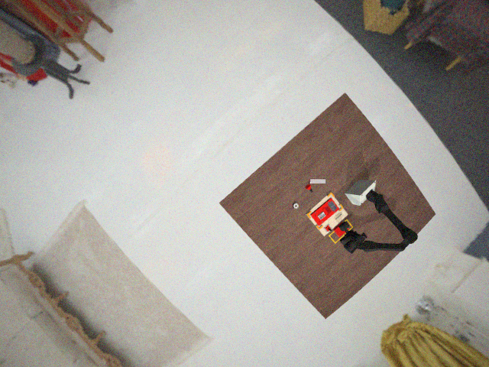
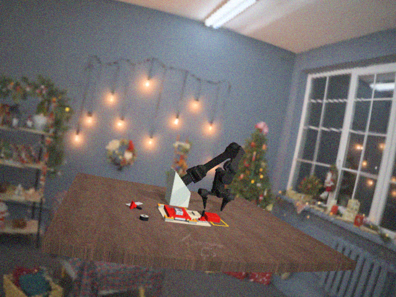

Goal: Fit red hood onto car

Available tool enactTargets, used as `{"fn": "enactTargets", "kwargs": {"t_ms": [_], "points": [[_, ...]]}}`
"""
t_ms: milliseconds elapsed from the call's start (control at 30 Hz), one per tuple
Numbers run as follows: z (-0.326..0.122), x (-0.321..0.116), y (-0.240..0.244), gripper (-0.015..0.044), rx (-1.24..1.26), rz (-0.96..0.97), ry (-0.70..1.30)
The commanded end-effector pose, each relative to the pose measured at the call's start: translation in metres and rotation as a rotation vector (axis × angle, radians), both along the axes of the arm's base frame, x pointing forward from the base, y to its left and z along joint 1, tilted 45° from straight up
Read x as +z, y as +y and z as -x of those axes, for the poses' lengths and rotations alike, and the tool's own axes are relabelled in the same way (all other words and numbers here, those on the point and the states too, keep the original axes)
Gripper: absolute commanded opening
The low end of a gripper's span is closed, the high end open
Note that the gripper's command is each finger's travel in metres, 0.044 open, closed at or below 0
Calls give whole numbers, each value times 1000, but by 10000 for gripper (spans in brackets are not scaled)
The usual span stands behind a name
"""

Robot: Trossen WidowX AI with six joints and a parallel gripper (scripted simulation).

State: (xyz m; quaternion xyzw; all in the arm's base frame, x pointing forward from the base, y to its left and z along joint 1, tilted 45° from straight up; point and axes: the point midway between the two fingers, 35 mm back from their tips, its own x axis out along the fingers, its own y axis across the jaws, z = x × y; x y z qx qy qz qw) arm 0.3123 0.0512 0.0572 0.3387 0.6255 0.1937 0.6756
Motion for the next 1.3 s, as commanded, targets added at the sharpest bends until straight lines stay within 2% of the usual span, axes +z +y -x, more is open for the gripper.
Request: {"fn": "enactTargets", "kwargs": {"t_ms": [0, 1267], "points": [[3, -4, 4, 440, -1, -8, 12], [-1, -19, 23, 440, -1, -11, 11]]}}
